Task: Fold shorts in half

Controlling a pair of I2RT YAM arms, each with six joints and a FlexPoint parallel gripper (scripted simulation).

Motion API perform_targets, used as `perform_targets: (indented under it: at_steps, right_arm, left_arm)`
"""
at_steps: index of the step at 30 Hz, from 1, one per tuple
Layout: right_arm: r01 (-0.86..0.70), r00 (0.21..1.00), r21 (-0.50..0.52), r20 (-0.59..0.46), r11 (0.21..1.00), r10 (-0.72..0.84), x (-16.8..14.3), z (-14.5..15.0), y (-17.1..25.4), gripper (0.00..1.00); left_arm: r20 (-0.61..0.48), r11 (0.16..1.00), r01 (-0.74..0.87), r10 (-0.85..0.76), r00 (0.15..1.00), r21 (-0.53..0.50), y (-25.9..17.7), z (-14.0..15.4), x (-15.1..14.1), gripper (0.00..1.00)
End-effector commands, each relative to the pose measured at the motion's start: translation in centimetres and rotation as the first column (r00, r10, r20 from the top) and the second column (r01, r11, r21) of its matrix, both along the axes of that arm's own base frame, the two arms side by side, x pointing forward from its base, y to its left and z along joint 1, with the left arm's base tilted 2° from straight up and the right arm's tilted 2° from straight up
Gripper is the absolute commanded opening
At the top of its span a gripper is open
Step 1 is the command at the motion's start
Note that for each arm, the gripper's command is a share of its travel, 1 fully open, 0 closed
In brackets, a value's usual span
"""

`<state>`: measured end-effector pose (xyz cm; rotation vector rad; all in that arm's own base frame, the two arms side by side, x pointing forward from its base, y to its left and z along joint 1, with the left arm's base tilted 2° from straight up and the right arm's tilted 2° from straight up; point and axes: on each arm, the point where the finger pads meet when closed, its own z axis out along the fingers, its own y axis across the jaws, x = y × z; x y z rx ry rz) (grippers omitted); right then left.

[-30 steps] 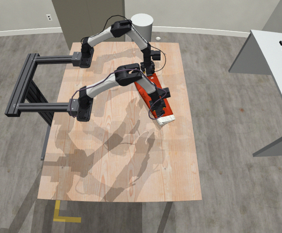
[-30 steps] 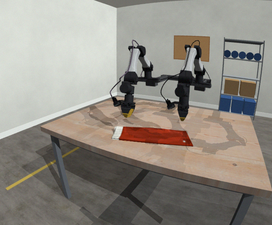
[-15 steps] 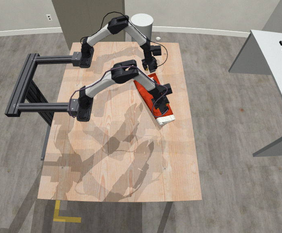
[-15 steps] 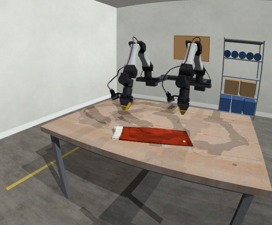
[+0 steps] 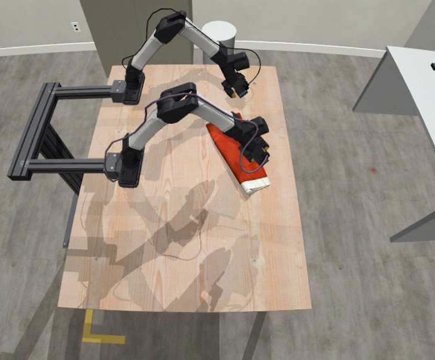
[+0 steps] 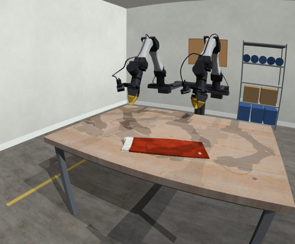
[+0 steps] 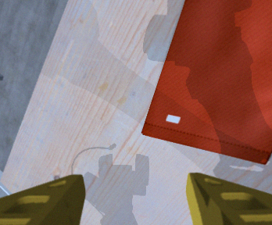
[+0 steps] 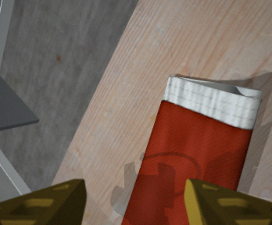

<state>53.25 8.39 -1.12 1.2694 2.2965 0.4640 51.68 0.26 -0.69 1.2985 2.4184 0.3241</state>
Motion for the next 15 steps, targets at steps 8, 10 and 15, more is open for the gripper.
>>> perform_targets:
  at_steps: [8, 10, 15]
  right_arm:
    - [-0.123, 0.967, -0.084, 0.215, 0.989, 0.138, 1.4, 9.1, -0.7, 0.55]
    - [-0.139, 0.956, -0.108, 0.244, 0.984, 0.162, 1.3, 10.6, -1.0, 0.55]
    - [-0.174, 0.925, -0.175, 0.308, 0.969, 0.222, 0.8, 14.1, -1.6, 0.55]
  left_arm:
    - [0.237, 0.986, -0.12, 0.144, 0.961, -0.113, 0.0, 9.2, 1.8, 0.55]
    - [0.265, 0.982, -0.134, 0.165, 0.95, -0.133, -0.2, 10.5, 1.7, 0.55]
    - [0.337, 0.965, -0.177, 0.235, 0.912, -0.195, 0.0, 14.1, 1.5, 0.55]
